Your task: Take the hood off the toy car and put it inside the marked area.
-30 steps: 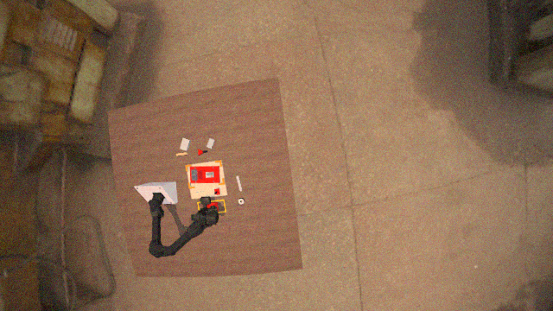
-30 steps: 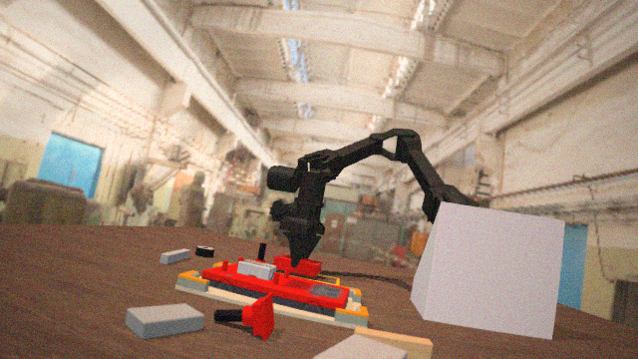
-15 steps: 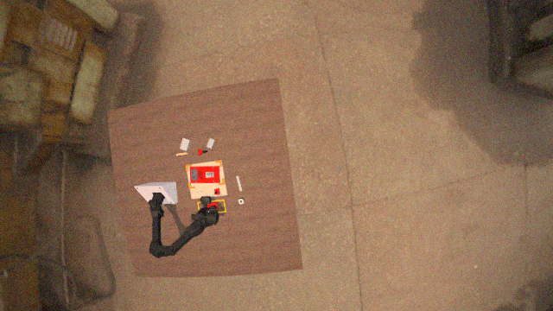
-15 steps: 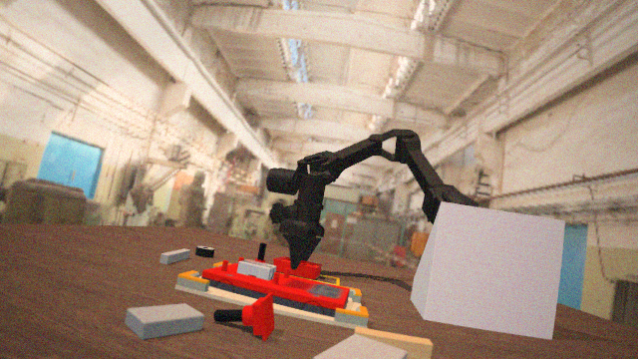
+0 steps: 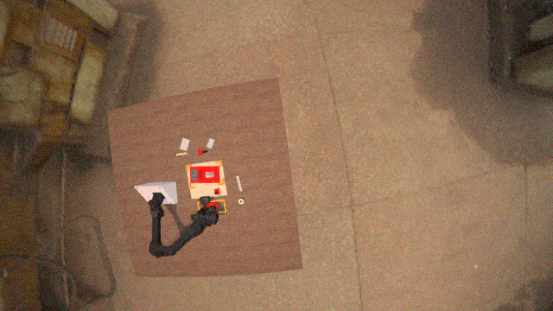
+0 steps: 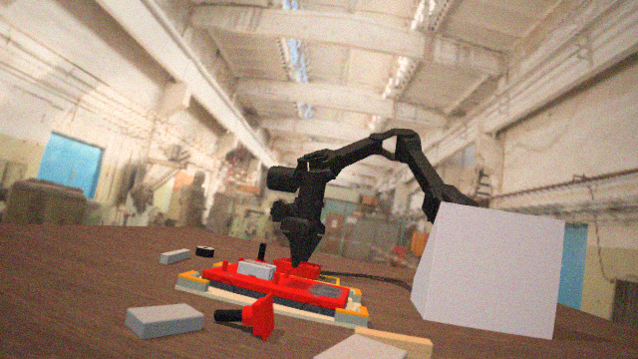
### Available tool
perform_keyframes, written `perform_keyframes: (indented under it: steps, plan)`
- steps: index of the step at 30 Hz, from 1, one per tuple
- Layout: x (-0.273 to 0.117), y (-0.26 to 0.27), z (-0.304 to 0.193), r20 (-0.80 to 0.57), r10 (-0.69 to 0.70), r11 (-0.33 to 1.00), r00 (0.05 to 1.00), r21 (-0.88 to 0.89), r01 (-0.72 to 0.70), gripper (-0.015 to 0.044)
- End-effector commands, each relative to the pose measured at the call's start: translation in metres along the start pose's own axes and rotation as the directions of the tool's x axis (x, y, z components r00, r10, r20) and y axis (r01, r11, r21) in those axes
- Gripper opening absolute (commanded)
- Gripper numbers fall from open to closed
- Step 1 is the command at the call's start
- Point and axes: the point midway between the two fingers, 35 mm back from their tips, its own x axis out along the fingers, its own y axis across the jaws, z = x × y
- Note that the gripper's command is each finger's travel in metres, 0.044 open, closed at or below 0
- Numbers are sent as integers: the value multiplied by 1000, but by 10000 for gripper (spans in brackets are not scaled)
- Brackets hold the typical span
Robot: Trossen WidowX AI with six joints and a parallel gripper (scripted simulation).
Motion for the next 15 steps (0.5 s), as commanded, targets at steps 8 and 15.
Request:
perform_keyframes:
  steps: [8, 15]
  plan:
    - [-66, 0, 2, 12, -7, 1000, 1000, 6, 6, 440]
    - [-66, 0, 2, 12, -7, 1000, 1000, 6, 6, 440]
